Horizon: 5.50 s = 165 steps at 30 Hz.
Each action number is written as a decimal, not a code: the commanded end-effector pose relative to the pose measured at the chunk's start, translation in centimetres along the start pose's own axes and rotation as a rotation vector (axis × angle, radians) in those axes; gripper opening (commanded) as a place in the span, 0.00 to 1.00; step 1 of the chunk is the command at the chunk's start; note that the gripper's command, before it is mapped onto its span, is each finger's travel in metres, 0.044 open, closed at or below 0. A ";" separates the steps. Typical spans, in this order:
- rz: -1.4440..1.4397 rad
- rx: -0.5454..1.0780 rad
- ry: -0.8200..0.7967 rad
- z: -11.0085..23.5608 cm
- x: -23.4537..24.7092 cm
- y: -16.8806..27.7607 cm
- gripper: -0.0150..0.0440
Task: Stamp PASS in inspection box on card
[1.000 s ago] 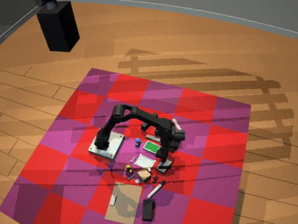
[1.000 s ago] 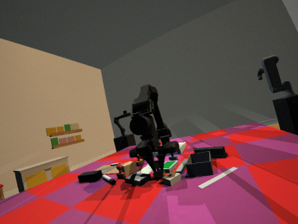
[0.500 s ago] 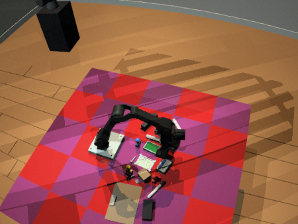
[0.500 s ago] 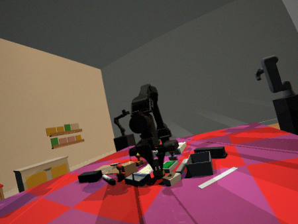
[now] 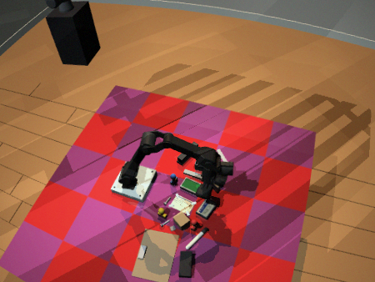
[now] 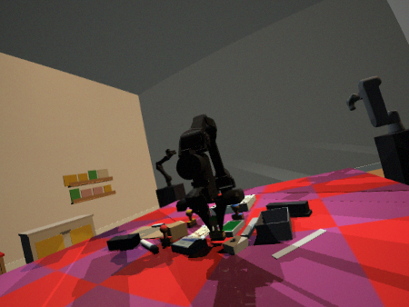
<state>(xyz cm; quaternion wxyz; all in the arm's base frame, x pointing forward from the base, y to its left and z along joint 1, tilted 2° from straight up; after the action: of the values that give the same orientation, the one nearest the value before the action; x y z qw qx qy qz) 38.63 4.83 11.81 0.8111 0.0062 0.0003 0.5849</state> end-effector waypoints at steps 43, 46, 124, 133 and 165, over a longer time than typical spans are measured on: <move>0.001 -0.003 -0.007 2.5 0.0 -0.1 0.25; 0.001 -0.003 -0.007 2.6 0.0 -0.1 0.25; 0.001 0.003 -0.010 5.9 -0.7 5.6 0.25; 0.001 0.006 -0.010 5.6 -1.4 8.7 0.25; 0.004 0.006 -0.010 3.7 -1.3 8.6 0.25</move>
<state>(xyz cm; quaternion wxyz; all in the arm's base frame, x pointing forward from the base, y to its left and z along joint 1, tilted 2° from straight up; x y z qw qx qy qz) 30.13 6.24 15.96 0.8086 0.0094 -0.0026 0.5882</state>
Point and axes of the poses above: the point midway between the two fingers, 35 mm back from their tips, its own z axis back along the fingers, its own x axis across the jaws, y = z × x, the point moved 8 cm from there along z, back along the fingers, and after that the axes turned 12 degrees about -z, right-handed, at the moved point
